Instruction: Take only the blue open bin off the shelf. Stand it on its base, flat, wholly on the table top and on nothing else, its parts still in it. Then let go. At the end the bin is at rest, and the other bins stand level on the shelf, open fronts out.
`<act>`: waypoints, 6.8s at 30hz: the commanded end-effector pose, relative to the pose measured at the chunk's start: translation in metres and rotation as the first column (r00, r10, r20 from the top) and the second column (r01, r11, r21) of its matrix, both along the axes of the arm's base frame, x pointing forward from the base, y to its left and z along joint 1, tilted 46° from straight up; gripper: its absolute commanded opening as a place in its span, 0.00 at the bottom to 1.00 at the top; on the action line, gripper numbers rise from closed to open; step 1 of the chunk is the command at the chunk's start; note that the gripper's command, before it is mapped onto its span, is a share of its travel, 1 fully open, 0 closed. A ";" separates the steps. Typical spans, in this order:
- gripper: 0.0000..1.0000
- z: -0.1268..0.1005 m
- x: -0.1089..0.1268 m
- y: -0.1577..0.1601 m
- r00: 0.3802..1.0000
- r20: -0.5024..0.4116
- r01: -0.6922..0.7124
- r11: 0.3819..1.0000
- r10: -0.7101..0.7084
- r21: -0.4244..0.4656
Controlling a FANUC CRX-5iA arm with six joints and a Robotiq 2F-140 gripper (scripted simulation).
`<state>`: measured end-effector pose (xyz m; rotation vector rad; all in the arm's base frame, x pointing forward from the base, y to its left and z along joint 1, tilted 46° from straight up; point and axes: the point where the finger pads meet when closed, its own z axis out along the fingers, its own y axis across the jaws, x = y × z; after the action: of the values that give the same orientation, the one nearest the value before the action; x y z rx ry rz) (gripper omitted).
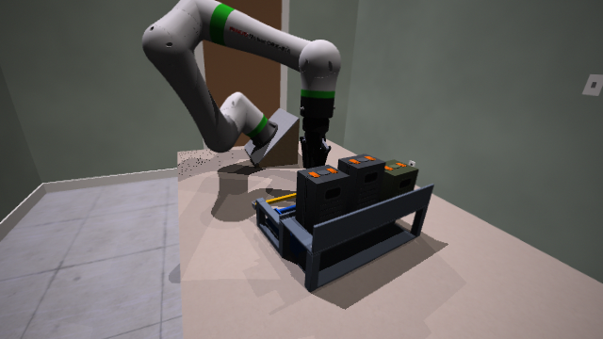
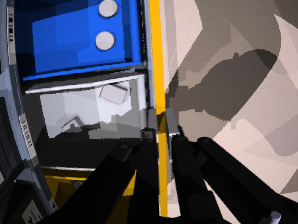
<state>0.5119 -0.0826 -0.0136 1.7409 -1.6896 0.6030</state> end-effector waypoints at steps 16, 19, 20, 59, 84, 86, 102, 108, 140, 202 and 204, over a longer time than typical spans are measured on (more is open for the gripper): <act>0.00 0.000 0.000 0.000 1.000 0.000 0.000 1.000 0.000 0.000; 0.00 0.000 0.000 0.000 1.000 0.000 0.000 1.000 0.000 0.000; 0.00 0.000 0.000 0.000 1.000 0.000 0.000 1.000 0.000 0.000; 0.00 0.026 0.004 0.027 1.000 0.000 0.000 1.000 0.000 0.000; 0.00 0.026 0.004 0.027 1.000 0.000 0.000 1.000 0.000 0.000; 0.00 0.026 0.004 0.027 1.000 0.000 0.000 1.000 0.000 0.000; 0.00 0.031 -0.036 0.027 1.000 0.000 0.000 1.000 0.000 0.000; 0.00 0.033 -0.052 0.028 1.000 0.000 0.000 1.000 0.000 0.000; 0.00 0.040 -0.115 0.029 1.000 0.000 0.000 1.000 0.000 0.000; 0.00 0.051 -0.205 0.030 1.000 0.000 0.000 1.000 0.000 0.000; 0.00 0.051 -0.205 0.030 1.000 0.000 0.000 1.000 0.000 0.000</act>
<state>0.3070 -0.0527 0.0371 1.7407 -1.6896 0.6028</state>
